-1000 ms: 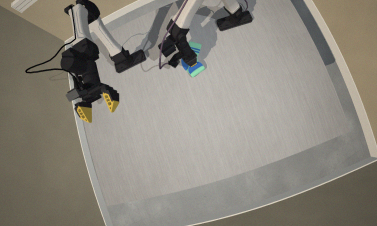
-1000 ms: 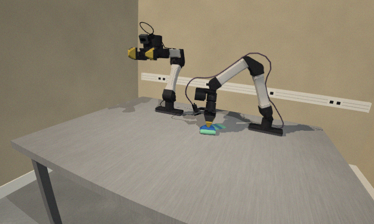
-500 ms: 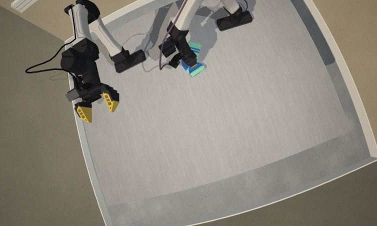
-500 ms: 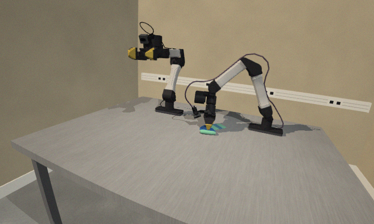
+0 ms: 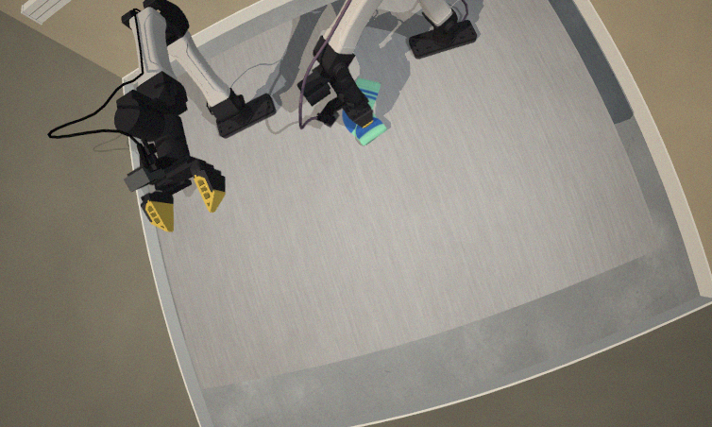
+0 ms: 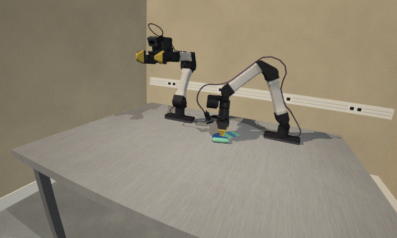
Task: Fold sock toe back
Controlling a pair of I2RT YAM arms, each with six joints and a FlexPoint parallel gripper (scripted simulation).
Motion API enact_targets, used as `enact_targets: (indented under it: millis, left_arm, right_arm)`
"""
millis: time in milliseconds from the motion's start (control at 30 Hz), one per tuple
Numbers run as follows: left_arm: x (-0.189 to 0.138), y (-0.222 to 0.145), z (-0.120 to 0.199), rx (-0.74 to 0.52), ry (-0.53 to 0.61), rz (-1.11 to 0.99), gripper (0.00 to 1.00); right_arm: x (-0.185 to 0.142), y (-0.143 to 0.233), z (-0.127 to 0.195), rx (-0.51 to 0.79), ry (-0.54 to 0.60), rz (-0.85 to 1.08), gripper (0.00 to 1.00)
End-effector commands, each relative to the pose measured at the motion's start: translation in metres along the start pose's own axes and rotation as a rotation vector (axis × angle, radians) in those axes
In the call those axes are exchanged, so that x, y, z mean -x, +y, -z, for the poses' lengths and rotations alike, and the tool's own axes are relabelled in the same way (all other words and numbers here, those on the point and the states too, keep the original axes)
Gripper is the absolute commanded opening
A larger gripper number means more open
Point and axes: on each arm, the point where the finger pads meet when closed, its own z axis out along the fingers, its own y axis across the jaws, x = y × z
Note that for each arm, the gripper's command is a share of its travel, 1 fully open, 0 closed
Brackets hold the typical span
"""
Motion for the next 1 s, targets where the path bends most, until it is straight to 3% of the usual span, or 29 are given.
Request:
enact_targets:
  millis: [0,100,133,467,967]
  left_arm:
    - [0.006,0.005,0.027,-0.006,-0.032,0.023,0.39]
    - [0.012,0.004,0.026,-0.007,-0.055,0.026,0.39]
    - [0.004,0.005,0.026,0.01,-0.013,0.016,0.39]
    - [0.004,0.008,0.058,0.014,-0.025,0.023,0.39]
    - [0.002,0.004,0.045,0.009,-0.01,0.013,0.39]
  right_arm:
    - [0.007,0.0,0.002,-0.001,-0.019,0.001,1.0]
    - [0.007,0.0,0.002,-0.001,-0.019,0.001,1.0]
    - [0.007,0.0,0.002,-0.001,-0.019,0.001,1.0]
    - [0.007,0.0,0.002,-0.001,-0.019,0.001,1.0]
    - [0.007,0.0,0.002,-0.001,-0.019,0.001,1.0]
